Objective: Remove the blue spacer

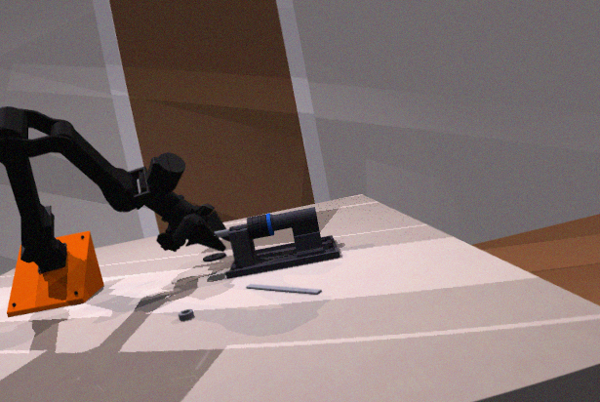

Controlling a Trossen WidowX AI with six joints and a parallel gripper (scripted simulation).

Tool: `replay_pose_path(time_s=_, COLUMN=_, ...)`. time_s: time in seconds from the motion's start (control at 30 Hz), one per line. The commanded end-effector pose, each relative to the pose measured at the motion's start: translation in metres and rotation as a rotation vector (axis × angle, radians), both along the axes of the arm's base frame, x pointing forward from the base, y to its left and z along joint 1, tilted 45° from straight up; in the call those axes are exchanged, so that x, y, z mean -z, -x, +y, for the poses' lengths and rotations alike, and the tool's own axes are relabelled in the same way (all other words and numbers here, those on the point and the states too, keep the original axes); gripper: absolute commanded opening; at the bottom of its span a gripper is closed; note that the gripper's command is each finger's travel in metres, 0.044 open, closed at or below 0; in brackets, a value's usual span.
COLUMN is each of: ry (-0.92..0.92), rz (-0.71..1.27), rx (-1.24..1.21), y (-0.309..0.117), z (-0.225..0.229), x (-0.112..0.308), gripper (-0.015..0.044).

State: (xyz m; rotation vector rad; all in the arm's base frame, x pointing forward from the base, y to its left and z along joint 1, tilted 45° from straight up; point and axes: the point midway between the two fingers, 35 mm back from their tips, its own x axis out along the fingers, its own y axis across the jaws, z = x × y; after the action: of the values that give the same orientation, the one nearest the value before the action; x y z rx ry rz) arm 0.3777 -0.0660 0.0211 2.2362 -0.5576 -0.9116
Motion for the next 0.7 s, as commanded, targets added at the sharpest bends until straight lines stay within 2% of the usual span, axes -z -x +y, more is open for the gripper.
replay_pose_path(time_s=0.0, ry=0.001, rz=0.001, rx=-0.005, y=-0.003, z=0.0008, x=-0.0007, gripper=0.044)
replay_pose_path(time_s=0.2, ry=0.001, rz=0.001, rx=-0.005, y=-0.0047, z=0.0014, x=-0.0012, gripper=0.044)
replay_pose_path(time_s=0.67, ry=0.0, rz=0.002, rx=-0.001, y=-0.0018, z=0.0006, x=-0.0002, gripper=0.0072)
